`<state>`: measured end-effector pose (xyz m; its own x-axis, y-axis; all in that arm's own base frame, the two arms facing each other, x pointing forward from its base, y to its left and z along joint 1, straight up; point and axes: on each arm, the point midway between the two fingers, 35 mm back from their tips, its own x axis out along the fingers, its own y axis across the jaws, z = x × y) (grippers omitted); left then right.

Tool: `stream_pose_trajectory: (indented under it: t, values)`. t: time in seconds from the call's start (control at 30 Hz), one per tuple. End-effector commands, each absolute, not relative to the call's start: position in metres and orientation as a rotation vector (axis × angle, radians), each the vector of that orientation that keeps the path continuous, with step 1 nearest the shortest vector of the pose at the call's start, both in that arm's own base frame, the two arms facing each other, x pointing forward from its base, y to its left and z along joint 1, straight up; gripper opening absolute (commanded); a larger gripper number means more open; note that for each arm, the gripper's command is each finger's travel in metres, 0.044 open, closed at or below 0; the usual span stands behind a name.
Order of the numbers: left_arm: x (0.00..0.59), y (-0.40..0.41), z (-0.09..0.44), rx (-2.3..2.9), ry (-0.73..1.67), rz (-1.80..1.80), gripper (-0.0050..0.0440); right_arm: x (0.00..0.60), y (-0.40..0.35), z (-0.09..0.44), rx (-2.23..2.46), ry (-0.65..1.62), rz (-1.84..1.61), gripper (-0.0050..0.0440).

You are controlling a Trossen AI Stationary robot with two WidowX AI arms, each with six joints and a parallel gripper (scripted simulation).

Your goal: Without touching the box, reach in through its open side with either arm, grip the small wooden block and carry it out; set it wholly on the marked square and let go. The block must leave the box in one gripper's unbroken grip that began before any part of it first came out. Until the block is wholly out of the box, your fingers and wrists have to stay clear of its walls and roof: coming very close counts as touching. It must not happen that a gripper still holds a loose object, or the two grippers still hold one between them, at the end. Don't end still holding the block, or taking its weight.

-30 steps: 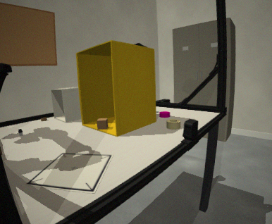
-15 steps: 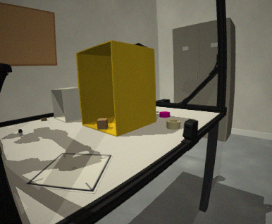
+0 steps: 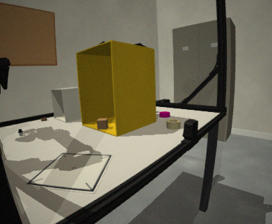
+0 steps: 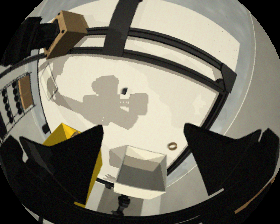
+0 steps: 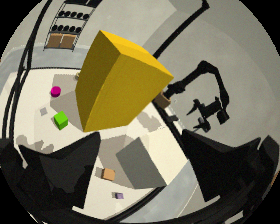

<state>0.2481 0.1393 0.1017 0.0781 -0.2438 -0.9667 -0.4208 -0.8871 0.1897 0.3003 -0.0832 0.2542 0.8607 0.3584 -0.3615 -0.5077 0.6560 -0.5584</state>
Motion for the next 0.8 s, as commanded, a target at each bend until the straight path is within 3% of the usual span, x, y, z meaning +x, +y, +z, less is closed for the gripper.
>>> stream_pose_trajectory:
  t: [0.0, 0.1, 0.4, 0.77]
  values:
    - [0.256, 0.127, 0.104, -2.135, 0.930, 1.717, 0.0400, 0.307, -0.074, 0.258, -0.665, 0.262, 0.479, 0.0400]
    - [0.257, 0.124, 0.105, -2.116, 0.981, 1.658, 0.0400, 0.309, -0.071, 0.258, -0.654, 0.271, 0.477, 0.0400]
    - [0.274, 0.095, 0.118, -1.893, 1.348, 1.033, 0.0400, 0.321, -0.044, 0.260, -0.537, 0.353, 0.445, 0.0400]
    - [0.288, 0.069, 0.134, -1.625, 1.464, 0.409, 0.0400, 0.329, -0.016, 0.265, -0.422, 0.409, 0.395, 0.0400]
